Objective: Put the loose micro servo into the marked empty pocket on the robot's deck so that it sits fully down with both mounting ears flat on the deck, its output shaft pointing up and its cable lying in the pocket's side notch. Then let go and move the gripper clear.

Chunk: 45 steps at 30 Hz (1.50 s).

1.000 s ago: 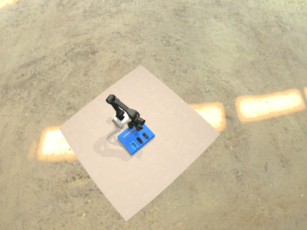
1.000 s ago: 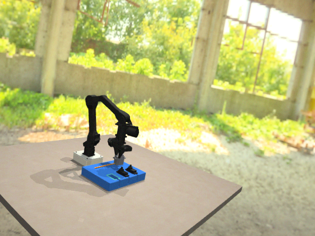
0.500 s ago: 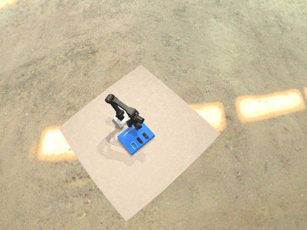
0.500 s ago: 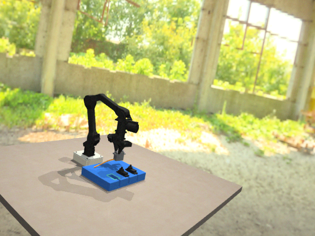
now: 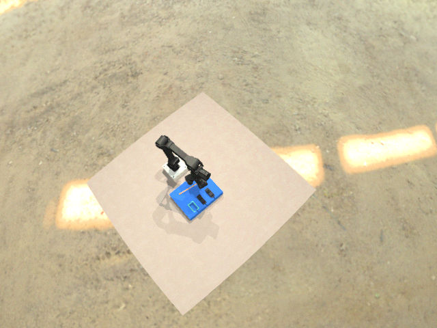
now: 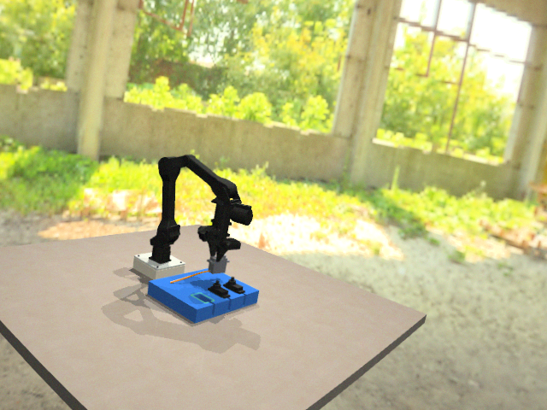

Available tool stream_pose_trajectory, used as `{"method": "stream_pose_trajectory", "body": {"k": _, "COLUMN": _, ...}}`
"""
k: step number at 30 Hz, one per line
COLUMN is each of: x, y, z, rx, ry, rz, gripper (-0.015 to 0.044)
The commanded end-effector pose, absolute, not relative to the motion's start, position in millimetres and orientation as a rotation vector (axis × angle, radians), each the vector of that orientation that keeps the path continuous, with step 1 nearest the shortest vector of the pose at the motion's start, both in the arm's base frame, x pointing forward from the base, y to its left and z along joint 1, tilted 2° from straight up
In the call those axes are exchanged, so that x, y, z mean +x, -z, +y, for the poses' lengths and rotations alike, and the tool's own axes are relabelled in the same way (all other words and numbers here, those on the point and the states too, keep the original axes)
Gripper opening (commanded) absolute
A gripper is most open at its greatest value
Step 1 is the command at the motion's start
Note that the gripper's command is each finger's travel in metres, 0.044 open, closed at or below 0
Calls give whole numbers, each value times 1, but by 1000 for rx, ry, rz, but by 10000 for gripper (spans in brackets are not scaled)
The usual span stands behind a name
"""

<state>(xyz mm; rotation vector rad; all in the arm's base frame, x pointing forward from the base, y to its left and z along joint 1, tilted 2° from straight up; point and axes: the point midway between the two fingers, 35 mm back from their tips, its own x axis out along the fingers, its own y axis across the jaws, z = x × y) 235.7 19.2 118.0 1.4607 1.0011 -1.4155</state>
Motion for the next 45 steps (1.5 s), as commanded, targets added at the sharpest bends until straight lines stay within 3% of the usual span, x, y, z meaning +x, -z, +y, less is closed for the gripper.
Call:
{"method": "stream_pose_trajectory", "body": {"k": 1, "x": 239, "y": -121, "z": 14, "rx": 1468, "ry": 1401, "rz": 1002, "gripper": 0}}
{"method": "stream_pose_trajectory", "body": {"k": 35, "x": 219, "y": -121, "z": -119, "rx": 1459, "ry": 1406, "rz": 993, "gripper": 0}}
{"method": "stream_pose_trajectory", "body": {"k": 45, "x": 219, "y": -121, "z": -122, "rx": 1347, "ry": 1301, "rz": 1076, "gripper": 0}}
